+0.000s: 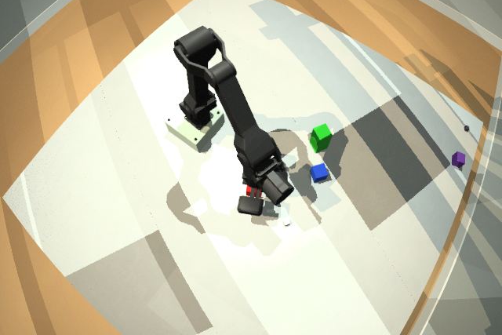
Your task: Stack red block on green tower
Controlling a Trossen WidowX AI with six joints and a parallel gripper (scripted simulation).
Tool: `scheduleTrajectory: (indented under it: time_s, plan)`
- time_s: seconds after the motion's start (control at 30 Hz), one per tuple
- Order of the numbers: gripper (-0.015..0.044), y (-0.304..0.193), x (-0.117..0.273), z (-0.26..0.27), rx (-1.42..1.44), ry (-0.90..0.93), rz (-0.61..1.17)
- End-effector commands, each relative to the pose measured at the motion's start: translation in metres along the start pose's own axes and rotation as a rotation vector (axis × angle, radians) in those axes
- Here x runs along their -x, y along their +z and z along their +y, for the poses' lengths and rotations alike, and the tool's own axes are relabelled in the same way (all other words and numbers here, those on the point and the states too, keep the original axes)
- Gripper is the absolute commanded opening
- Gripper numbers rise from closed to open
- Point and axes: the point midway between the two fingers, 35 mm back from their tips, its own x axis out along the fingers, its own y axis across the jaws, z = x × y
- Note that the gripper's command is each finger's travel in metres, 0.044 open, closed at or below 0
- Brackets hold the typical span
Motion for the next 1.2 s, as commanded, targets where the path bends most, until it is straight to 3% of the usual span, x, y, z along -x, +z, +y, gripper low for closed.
scheduleTrajectory:
  time_s: [0.0, 0.2, 0.43, 0.6, 1.17]
  plan:
    - [0.0335, 0.000, 0.000, 0.000, 0.004, -0.002, 0.002]
    - [0.0177, 0.000, 0.000, 0.000, 0.004, -0.002, 0.002]
    - [0.0131, 0.000, 0.000, 0.000, 0.004, -0.002, 0.002]
    - [0.0000, 0.000, 0.014, -0.001, 0.004, -0.002, 0.001]
    - [0.0000, 0.001, 0.109, 0.000, 0.004, -0.003, 0.001]
